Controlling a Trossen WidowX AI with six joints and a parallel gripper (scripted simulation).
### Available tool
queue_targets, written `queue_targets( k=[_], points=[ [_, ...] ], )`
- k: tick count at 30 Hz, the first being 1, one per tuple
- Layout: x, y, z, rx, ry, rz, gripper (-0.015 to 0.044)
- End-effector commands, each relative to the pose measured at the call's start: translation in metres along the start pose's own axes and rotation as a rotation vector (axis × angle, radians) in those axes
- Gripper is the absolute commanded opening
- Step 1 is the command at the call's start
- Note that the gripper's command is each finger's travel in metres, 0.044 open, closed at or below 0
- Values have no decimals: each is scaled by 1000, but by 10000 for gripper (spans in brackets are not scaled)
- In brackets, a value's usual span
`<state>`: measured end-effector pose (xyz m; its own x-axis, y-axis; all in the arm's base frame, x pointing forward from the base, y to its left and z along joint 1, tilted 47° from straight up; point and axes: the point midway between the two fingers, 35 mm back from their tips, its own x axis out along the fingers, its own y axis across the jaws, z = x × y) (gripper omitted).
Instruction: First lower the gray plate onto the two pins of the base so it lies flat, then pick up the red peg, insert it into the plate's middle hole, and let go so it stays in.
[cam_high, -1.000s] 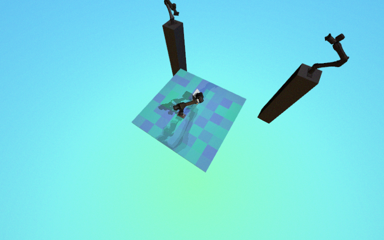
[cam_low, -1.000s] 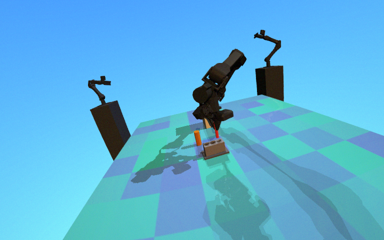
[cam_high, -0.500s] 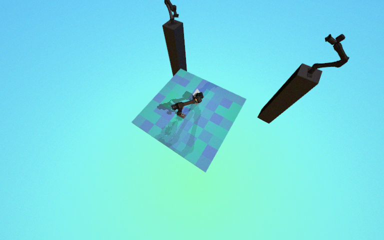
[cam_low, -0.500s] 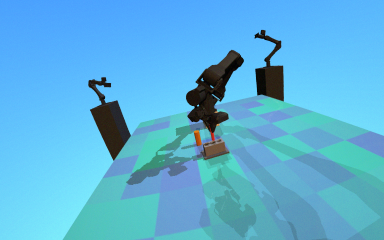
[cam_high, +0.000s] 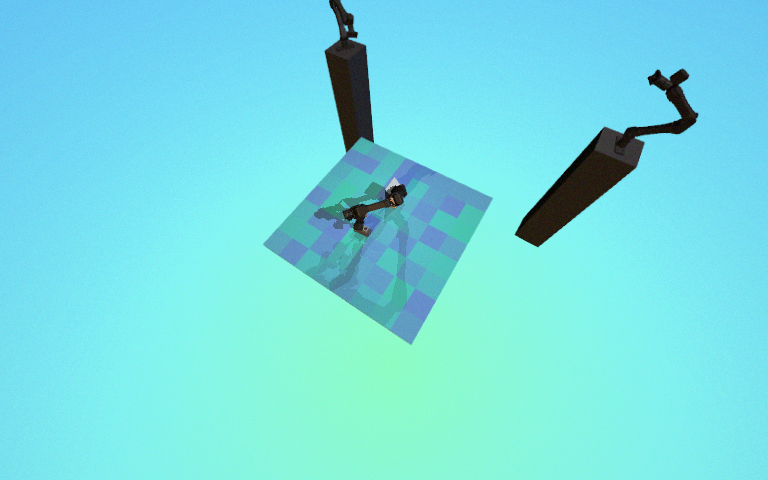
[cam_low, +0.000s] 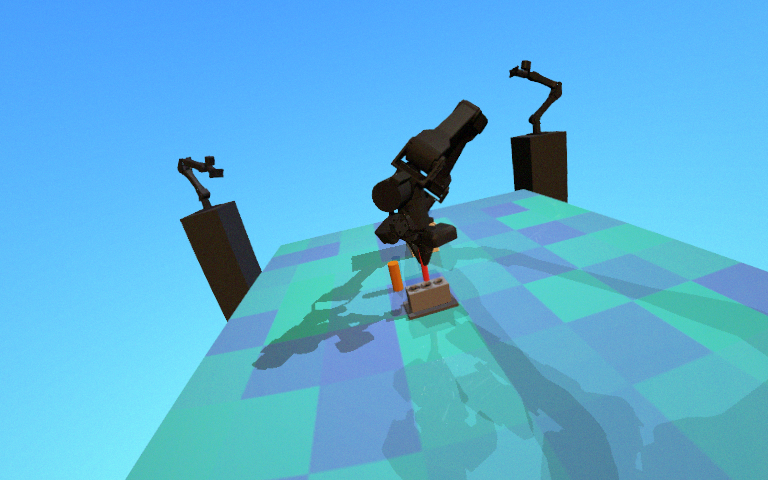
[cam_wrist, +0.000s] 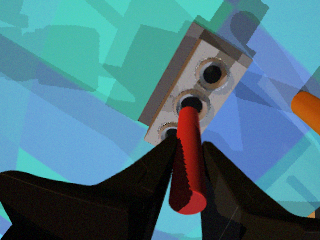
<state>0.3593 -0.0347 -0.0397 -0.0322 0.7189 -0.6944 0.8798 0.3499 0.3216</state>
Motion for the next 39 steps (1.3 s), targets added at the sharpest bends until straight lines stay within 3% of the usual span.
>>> queue_targets(
  k=[1,39],
  points=[
    [0,0,0,-2,0,-2,0],
    [16,-1,0,-13,-4,-4,0]
  ],
)
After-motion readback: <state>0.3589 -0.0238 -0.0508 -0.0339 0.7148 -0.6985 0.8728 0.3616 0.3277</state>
